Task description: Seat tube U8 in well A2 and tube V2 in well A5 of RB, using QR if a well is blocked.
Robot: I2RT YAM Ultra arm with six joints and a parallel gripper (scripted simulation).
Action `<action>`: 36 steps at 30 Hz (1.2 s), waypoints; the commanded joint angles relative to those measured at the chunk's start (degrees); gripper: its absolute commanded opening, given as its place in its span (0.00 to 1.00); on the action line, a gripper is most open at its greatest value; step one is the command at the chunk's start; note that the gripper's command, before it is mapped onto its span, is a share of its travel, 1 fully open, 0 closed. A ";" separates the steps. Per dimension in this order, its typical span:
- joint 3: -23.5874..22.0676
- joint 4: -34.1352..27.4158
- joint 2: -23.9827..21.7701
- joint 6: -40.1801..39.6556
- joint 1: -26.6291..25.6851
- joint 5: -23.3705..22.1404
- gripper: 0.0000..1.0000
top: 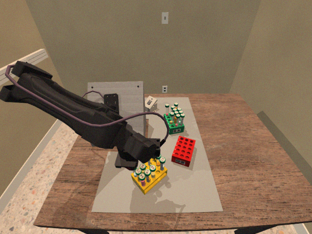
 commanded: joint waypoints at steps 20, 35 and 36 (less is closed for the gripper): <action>-0.33 1.06 -0.12 -0.38 -0.01 0.25 0.30; -0.51 -0.50 -0.63 0.56 1.05 0.97 0.30; -0.51 -0.50 -0.63 0.56 1.05 0.97 0.30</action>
